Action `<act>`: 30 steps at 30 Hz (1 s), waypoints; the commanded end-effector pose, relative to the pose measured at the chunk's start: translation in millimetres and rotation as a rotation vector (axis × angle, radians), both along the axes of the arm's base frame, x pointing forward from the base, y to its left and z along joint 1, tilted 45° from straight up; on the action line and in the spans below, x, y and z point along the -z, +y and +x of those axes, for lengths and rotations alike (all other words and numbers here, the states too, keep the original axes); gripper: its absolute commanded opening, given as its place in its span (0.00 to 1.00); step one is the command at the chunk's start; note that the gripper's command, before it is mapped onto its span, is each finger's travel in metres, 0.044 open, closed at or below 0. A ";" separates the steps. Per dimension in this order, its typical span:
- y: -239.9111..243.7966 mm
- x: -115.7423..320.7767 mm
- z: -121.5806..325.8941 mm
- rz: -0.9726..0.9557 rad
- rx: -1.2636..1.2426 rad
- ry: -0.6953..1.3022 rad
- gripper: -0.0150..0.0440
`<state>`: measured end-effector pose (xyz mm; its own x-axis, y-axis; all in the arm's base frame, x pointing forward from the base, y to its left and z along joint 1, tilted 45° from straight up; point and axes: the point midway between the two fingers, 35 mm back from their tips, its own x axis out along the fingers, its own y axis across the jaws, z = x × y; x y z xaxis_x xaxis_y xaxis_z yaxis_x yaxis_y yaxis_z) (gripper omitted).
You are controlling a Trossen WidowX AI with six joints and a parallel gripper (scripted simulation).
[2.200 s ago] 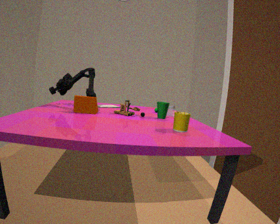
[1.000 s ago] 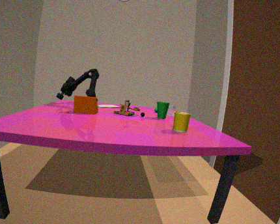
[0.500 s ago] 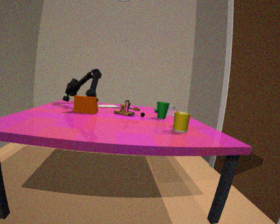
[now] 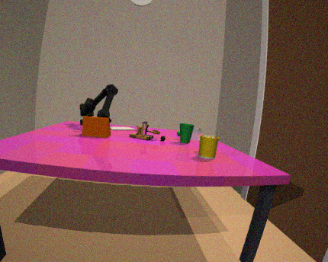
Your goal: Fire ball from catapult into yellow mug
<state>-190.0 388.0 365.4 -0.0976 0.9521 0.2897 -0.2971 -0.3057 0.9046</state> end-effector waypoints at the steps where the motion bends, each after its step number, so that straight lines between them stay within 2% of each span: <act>1: 5.1 -16.0 18.4 0.019 0.036 -0.065 1.00; 15: 19.2 -46.3 92.1 0.011 0.182 -0.325 1.00; 24: 21.1 -50.6 154.6 -0.072 0.302 -0.377 1.00; 30: 18.2 -50.9 180.4 -0.105 0.358 -0.398 1.00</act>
<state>-21.9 408.6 413.0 0.1308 0.9706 0.2020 -0.6791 -0.0607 0.7315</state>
